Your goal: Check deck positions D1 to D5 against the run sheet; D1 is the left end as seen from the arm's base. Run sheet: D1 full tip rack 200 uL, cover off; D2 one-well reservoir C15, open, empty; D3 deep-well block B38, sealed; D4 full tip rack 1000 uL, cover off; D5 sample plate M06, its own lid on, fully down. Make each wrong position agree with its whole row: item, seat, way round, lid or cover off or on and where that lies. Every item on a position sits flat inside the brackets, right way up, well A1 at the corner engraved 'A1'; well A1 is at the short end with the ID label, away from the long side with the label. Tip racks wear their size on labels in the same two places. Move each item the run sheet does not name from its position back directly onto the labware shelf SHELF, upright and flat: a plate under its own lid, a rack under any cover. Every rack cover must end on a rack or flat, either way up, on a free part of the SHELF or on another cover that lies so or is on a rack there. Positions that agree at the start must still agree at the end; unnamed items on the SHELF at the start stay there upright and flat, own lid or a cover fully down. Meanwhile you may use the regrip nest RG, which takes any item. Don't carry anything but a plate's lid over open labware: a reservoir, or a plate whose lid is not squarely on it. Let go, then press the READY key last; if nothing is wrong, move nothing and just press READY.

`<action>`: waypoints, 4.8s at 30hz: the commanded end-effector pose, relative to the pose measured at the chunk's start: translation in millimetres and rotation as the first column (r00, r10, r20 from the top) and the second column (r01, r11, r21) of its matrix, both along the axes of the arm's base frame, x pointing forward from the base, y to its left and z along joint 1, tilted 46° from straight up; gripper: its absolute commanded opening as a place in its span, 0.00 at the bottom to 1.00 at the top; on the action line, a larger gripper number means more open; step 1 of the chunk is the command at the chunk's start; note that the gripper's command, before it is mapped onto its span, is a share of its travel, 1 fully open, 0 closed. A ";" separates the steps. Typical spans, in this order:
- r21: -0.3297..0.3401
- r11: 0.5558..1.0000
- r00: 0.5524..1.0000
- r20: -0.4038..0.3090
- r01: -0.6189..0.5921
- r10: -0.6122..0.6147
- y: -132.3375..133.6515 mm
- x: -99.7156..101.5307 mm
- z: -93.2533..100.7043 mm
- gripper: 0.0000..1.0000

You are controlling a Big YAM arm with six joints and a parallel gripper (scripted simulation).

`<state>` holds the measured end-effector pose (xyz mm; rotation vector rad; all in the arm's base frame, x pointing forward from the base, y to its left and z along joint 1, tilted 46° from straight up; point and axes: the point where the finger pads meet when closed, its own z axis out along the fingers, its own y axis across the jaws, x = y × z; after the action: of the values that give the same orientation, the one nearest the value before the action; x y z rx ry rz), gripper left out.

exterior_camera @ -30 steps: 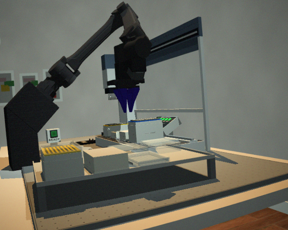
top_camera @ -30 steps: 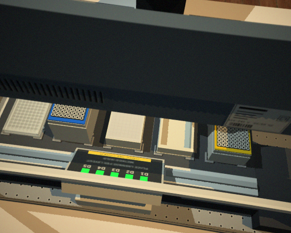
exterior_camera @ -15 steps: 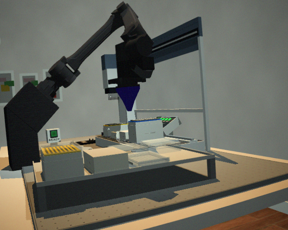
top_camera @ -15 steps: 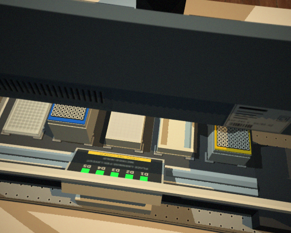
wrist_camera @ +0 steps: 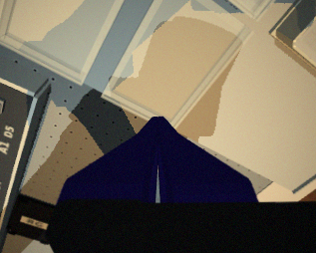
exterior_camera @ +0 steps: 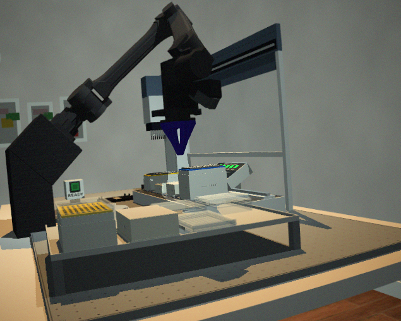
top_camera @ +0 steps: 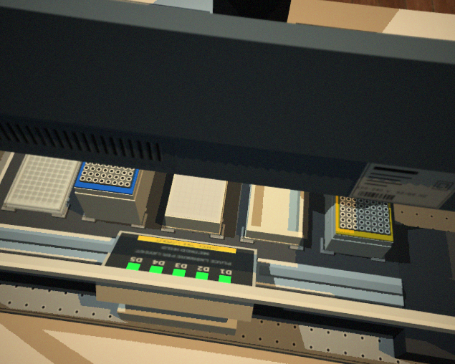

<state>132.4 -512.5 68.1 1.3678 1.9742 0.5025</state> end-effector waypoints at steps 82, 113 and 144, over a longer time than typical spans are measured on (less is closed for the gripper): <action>-0.670 0.146 0.582 -0.490 -0.728 0.649 -6.8 11.8 38.9 0.00; -0.613 -0.321 0.361 -0.730 -0.722 0.581 72.5 22.0 46.0 0.00; -0.606 -0.350 0.343 -0.739 -0.715 0.579 117.4 29.4 42.4 0.00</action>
<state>165.0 -393.3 107.9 -0.8168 2.2384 -0.4224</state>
